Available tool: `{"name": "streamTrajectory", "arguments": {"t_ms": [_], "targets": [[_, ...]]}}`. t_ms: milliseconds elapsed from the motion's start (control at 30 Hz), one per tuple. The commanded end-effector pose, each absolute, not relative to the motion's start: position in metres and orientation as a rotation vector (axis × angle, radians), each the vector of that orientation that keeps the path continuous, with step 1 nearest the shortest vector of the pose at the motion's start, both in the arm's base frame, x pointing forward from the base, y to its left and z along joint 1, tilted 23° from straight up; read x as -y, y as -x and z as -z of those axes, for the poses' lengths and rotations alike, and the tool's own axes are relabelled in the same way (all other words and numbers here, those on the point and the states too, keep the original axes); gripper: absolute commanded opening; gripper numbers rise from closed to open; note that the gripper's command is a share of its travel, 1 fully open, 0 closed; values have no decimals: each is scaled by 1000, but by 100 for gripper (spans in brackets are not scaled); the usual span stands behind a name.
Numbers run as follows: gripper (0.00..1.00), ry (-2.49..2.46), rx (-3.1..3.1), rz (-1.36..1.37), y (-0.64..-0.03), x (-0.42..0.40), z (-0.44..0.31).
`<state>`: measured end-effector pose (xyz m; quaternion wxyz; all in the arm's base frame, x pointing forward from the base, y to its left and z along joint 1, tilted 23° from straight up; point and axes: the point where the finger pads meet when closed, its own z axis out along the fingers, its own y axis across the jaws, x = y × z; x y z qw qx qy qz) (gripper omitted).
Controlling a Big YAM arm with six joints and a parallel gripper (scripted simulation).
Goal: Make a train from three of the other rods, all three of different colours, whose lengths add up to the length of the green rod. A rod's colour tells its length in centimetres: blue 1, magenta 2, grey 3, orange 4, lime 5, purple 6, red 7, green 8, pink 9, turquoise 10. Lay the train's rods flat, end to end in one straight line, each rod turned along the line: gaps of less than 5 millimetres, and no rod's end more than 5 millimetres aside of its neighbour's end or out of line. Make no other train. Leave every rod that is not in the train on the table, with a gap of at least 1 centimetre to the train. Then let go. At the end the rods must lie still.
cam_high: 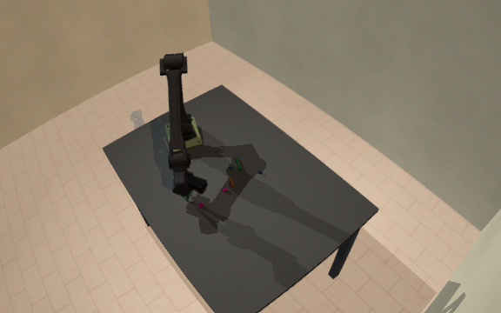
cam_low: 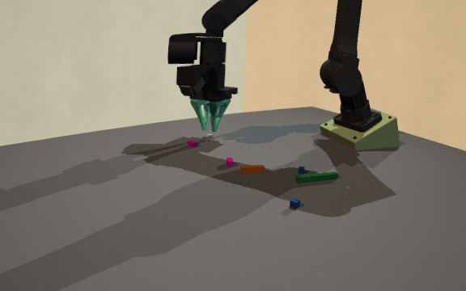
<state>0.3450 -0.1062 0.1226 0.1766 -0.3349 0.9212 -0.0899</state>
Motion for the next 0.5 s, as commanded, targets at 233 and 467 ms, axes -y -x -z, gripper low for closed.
{"name": "streamTrajectory", "arguments": {"t_ms": [233, 467], "targets": [[23, 948, -2594, 265, -349, 112, -127], [23, 948, -2594, 266, -350, 112, -128]]}}
